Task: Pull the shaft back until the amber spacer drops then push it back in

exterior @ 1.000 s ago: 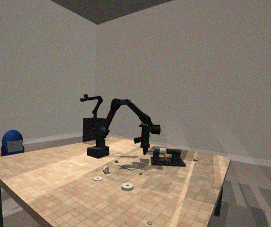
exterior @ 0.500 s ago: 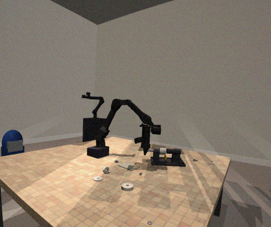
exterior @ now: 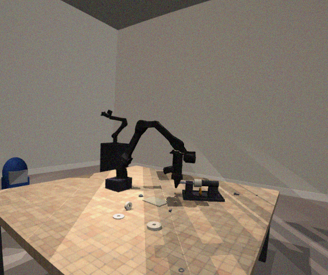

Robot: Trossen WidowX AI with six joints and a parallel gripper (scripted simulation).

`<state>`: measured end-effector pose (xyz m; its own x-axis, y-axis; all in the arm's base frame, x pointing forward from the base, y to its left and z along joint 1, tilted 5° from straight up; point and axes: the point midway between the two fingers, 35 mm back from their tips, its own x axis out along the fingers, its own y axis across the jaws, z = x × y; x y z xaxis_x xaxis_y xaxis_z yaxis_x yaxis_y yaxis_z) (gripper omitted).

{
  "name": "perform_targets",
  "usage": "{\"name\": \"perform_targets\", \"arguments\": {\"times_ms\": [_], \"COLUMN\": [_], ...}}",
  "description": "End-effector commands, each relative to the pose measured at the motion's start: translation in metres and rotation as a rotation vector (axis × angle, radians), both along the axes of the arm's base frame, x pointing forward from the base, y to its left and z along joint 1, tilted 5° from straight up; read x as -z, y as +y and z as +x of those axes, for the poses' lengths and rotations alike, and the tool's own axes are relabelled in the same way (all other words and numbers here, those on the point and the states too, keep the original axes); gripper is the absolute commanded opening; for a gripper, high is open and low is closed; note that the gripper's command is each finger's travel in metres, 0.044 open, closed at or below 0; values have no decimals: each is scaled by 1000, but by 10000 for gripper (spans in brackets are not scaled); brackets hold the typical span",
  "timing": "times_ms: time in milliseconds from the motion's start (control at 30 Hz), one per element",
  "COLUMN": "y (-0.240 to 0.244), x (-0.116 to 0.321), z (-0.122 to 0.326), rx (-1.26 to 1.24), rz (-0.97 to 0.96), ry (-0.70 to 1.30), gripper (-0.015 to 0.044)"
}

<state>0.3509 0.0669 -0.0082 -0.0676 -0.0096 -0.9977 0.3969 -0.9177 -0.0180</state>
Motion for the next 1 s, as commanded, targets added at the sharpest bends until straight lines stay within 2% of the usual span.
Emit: {"name": "perform_targets", "arguments": {"times_ms": [0, 967], "y": [3, 7], "x": [-1, -1], "z": [5, 14], "rx": [1, 1], "rz": [7, 7], "ry": [-11, -11], "gripper": [0, 0]}}
